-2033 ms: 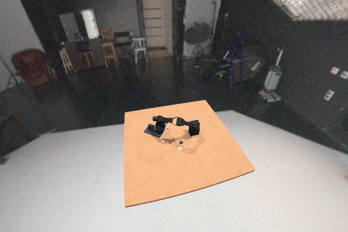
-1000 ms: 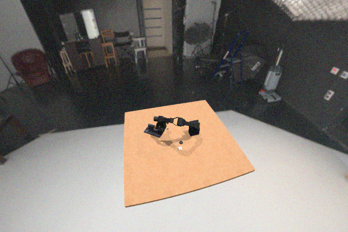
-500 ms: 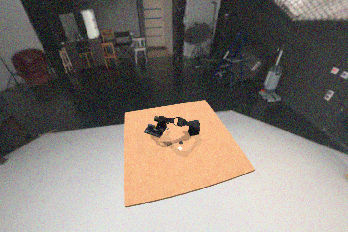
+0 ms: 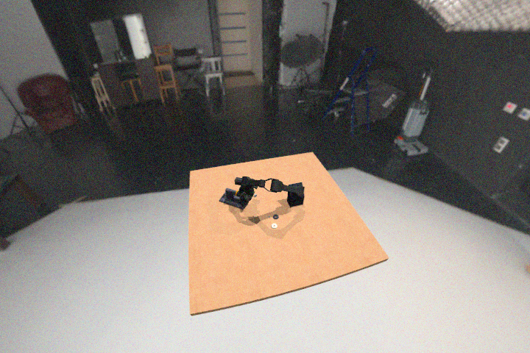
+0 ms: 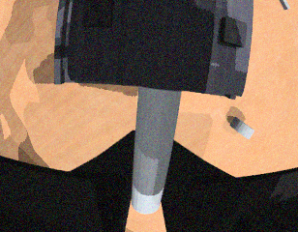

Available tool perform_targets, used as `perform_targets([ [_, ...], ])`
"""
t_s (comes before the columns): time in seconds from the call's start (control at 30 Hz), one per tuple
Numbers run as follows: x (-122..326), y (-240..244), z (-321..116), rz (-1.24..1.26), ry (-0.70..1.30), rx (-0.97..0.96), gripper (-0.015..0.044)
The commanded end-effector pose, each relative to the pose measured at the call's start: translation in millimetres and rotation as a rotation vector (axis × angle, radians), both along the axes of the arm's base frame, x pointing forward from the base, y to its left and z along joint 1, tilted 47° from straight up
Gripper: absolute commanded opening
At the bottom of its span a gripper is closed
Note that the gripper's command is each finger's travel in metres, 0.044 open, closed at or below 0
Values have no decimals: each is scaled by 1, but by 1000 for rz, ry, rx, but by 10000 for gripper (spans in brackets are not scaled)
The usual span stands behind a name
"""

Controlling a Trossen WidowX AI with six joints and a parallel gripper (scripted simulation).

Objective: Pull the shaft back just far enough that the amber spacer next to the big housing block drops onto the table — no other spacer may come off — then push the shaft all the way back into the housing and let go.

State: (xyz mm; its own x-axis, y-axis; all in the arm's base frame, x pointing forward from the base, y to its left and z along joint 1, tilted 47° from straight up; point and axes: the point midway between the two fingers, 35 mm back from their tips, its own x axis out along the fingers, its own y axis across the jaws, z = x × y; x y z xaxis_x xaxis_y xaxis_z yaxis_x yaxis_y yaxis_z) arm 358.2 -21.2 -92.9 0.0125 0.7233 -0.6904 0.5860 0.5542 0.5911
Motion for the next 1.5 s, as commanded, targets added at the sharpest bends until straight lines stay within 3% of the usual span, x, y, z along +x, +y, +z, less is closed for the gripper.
perform_targets([
  [0.0,-1,0,1,-3,3,2,0],
  [1.47,-5,2,3,-3,4,2,0],
])
